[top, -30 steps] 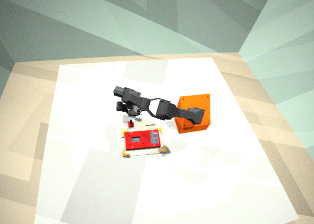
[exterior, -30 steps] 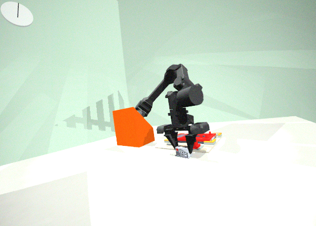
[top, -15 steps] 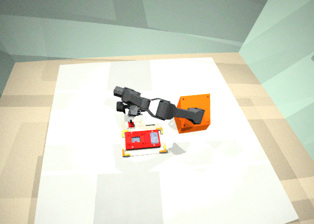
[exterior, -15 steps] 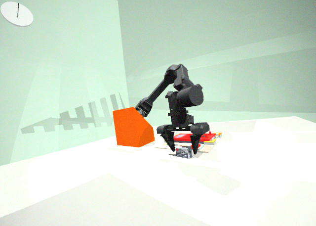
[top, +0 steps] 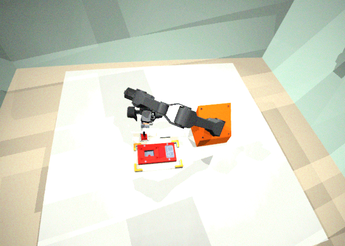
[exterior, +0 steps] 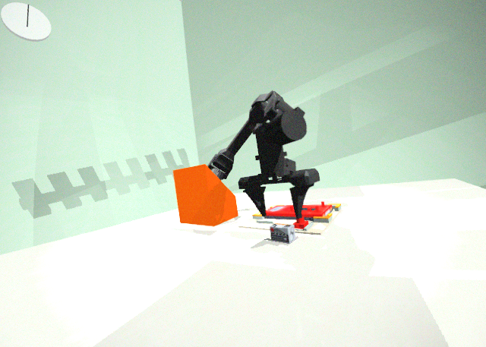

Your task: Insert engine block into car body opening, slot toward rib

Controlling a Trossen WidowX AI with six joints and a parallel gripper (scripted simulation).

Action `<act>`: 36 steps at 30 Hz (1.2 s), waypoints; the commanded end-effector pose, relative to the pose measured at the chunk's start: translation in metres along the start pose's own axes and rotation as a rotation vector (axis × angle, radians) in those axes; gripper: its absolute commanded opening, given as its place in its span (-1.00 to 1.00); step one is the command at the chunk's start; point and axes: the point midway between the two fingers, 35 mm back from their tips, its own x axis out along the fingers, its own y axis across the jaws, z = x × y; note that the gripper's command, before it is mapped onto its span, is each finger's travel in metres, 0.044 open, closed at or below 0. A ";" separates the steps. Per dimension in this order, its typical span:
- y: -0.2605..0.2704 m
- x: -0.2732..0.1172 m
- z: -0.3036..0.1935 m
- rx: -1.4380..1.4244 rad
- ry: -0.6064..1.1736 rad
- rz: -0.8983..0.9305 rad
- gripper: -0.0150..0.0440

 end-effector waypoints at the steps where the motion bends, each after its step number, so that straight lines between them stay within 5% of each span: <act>1: 0.000 -0.004 0.002 -0.011 0.004 0.005 1.00; 15: 0.000 -0.002 0.000 0.022 0.001 -0.002 1.00; 36: -0.001 -0.012 0.000 0.747 0.002 -0.001 1.00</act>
